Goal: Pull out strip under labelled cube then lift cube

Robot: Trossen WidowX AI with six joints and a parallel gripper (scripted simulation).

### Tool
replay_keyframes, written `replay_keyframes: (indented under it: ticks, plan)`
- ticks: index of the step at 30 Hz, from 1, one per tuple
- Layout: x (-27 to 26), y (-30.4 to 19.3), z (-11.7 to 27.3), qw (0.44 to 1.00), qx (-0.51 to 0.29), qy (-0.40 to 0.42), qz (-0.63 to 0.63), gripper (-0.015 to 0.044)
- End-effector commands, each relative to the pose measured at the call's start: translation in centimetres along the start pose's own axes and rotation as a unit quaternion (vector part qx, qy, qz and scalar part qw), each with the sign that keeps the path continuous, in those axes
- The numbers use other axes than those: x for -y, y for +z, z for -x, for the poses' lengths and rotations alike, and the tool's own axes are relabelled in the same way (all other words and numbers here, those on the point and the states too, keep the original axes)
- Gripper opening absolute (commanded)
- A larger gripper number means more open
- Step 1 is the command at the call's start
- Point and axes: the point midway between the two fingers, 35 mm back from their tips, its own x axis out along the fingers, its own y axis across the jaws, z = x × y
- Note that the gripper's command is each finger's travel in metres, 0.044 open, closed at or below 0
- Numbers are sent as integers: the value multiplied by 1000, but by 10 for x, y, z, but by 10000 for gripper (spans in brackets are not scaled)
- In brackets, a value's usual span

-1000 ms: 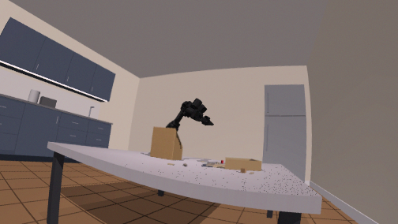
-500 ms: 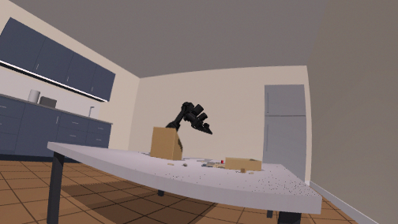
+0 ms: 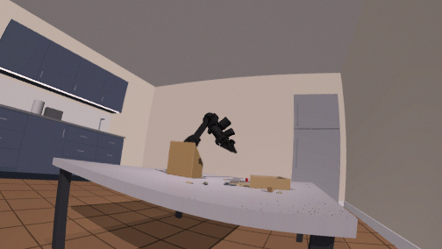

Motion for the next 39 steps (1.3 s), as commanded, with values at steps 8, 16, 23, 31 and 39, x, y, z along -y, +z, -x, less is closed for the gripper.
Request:
replay_keyframes:
  ticks: [8, 16, 23, 31, 39]
  plan:
    - [-39, -26, -66, 960, -266, 32, 79, 6]
    - [-65, -45, -83, 911, -390, 62, 118, 0]
    - [-65, -45, -83, 911, -390, 62, 118, 0]
    - [-65, -48, -87, 911, -390, 62, 118, 0]
    - [-65, -58, -97, 911, -390, 62, 118, 0]
